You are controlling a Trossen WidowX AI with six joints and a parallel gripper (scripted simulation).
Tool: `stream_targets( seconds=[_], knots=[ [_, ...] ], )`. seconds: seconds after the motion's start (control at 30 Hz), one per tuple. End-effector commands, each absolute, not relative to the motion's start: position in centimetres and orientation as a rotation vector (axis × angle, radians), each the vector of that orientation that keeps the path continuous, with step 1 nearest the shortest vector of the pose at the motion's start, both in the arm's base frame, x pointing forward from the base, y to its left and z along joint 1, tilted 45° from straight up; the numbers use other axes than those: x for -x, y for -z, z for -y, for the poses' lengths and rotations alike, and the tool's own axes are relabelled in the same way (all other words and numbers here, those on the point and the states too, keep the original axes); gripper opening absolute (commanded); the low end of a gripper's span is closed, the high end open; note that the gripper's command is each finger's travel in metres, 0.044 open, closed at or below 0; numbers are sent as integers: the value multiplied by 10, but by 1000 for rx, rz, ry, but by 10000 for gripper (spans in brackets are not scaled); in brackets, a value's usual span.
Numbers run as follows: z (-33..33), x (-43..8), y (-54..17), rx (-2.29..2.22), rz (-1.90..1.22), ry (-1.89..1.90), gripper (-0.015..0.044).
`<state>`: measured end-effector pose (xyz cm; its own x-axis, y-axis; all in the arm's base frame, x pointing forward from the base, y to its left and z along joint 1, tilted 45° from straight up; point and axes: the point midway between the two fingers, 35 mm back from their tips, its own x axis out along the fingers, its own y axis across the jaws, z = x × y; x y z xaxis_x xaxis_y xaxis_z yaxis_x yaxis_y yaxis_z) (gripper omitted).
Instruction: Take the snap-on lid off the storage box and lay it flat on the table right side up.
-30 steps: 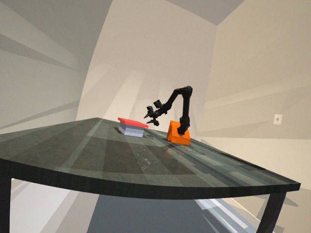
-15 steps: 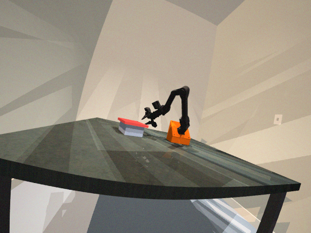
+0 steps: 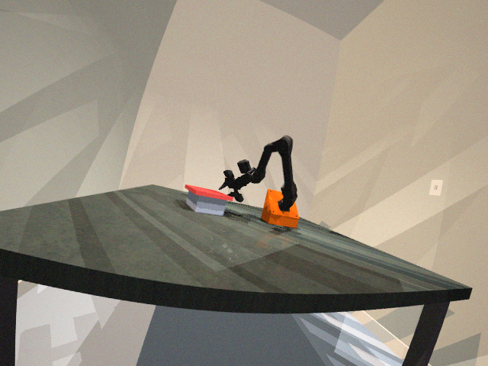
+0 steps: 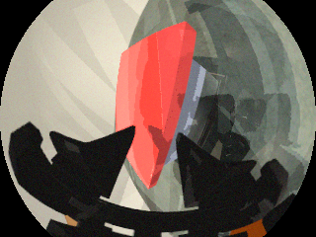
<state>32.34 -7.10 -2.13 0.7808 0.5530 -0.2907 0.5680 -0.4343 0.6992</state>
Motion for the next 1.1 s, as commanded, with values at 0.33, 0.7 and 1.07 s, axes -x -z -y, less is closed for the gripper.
stream_targets(
  seconds=[0.33, 0.7, 1.07],
  knots=[
    [64, -325, 25, -2145, -835, 28, 175],
    [64, -325, 25, -2145, -835, 28, 82],
    [65, -325, 23, -2142, -836, 23, 0]
  ],
)
